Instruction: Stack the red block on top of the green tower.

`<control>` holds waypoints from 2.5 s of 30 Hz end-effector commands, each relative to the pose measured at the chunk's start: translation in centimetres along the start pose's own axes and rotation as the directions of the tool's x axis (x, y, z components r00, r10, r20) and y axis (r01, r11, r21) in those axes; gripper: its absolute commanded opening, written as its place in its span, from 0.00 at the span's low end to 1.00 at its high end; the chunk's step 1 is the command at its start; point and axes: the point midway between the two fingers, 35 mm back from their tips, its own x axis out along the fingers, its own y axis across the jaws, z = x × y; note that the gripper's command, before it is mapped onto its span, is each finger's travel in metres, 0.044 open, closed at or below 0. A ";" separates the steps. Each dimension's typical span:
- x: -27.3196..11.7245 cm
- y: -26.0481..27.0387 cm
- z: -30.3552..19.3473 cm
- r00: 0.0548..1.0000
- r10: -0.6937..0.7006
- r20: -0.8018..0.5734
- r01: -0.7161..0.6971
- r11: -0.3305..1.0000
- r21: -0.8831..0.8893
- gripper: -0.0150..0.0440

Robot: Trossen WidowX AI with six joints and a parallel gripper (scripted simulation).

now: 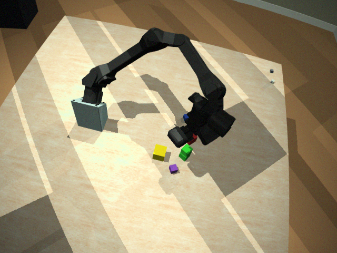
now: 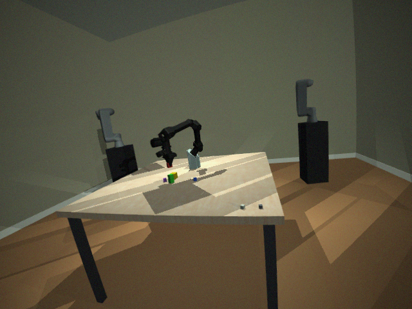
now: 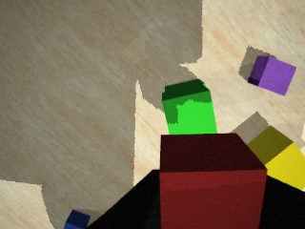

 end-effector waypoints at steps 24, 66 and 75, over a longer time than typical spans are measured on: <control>5.5 -0.3 0.7 1.000 0.002 0.002 -0.002 1.000 -0.010 0.25; 5.5 -0.3 0.7 1.000 -0.001 0.001 0.001 1.000 -0.012 0.88; 5.5 -0.3 0.7 1.000 -0.001 0.001 0.001 1.000 -0.012 1.00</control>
